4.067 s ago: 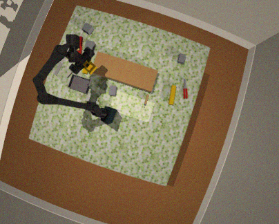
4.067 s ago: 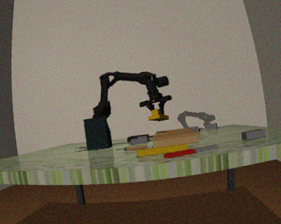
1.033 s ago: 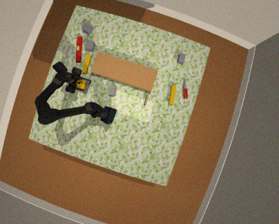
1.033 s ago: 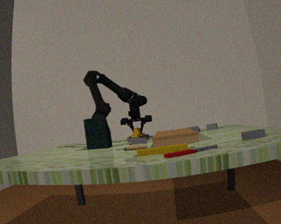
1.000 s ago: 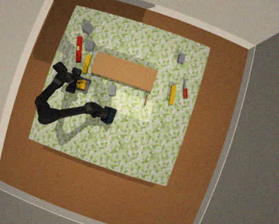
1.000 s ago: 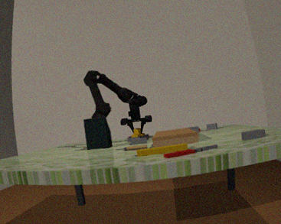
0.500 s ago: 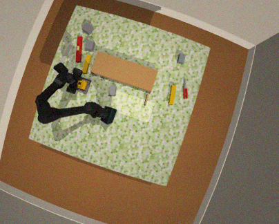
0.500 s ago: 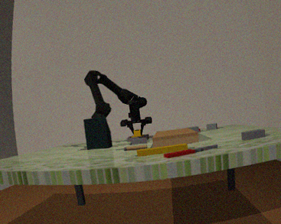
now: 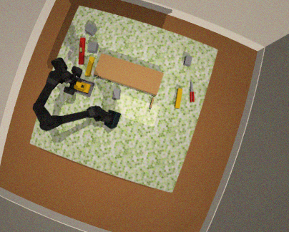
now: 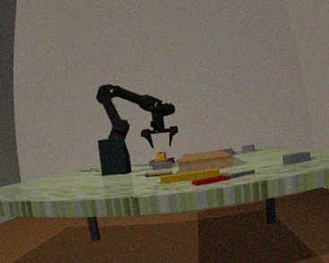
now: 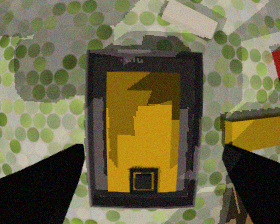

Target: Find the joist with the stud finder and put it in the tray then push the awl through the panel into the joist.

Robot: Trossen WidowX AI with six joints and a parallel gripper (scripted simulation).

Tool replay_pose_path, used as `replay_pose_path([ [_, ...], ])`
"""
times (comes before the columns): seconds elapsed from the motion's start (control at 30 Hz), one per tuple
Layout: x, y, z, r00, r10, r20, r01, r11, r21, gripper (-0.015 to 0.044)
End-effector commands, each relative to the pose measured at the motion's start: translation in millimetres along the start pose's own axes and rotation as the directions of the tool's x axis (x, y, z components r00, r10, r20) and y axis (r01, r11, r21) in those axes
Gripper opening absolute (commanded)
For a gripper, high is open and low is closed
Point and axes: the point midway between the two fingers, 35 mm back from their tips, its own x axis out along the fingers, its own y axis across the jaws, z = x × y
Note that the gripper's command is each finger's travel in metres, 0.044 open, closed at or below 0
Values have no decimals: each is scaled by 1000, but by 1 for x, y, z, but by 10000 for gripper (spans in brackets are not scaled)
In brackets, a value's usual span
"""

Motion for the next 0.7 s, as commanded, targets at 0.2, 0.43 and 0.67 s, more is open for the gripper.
replay_pose_path([
  [0.2,-16,-26,-8,997,-71,-41,73,995,65,440],
  [0.43,-23,-98,-62,975,-142,-173,184,950,253,440],
  [0.67,-52,-165,-162,926,-167,-338,327,802,499,440],
])
